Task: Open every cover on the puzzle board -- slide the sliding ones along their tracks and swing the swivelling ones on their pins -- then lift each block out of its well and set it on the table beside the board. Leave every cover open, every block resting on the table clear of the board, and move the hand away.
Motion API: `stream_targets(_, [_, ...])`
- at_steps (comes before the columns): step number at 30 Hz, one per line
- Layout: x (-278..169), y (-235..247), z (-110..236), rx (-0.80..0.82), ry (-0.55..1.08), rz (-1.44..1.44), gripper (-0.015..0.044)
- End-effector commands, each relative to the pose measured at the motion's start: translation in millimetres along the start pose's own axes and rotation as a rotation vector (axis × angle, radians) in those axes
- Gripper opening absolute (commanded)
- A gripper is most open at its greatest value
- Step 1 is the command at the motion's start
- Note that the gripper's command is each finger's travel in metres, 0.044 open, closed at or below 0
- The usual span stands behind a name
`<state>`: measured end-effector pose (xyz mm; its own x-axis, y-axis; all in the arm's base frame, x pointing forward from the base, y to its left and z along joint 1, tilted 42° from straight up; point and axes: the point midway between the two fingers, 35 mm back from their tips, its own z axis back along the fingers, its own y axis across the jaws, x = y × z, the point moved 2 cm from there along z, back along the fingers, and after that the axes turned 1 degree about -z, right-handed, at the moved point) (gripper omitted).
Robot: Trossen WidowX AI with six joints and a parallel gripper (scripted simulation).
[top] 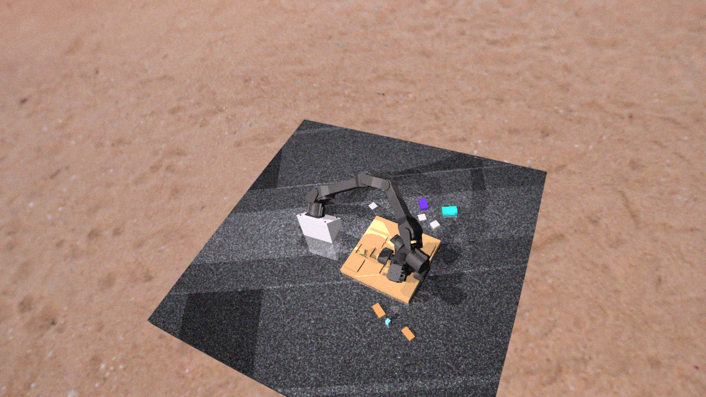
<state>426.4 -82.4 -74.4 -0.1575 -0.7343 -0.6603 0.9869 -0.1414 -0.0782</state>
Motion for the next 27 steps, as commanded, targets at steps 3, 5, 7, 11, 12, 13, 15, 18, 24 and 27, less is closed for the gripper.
stream_targets(3, [-8, 6, 1, 0.005, 0.003, 0.001, 0.0])
stream_targets(5, [-10, 7, 1, 0.005, 0.004, 0.001, 0.0])
stream_targets(7, [-12, 8, 1, 0.005, 0.004, 0.001, 0.0])
stream_targets(11, [-14, 10, 2, 0.005, 0.004, 0.001, 0.0])
stream_targets(12, [-14, 10, 3, 0.005, 0.004, 0.001, 0.0])
stream_targets(13, [-14, 10, 4, 0.005, 0.004, 0.001, 0.0])
stream_targets(15, [-14, 10, 6, 0.005, 0.003, 0.001, 0.0])
stream_targets(18, [-14, 10, 10, 0.005, 0.003, 0.001, 0.0])
stream_targets(24, [-14, 11, 18, 0.005, 0.003, 0.001, 0.0])
stream_targets(27, [-14, 11, 22, 0.005, 0.002, 0.001, 0.0])
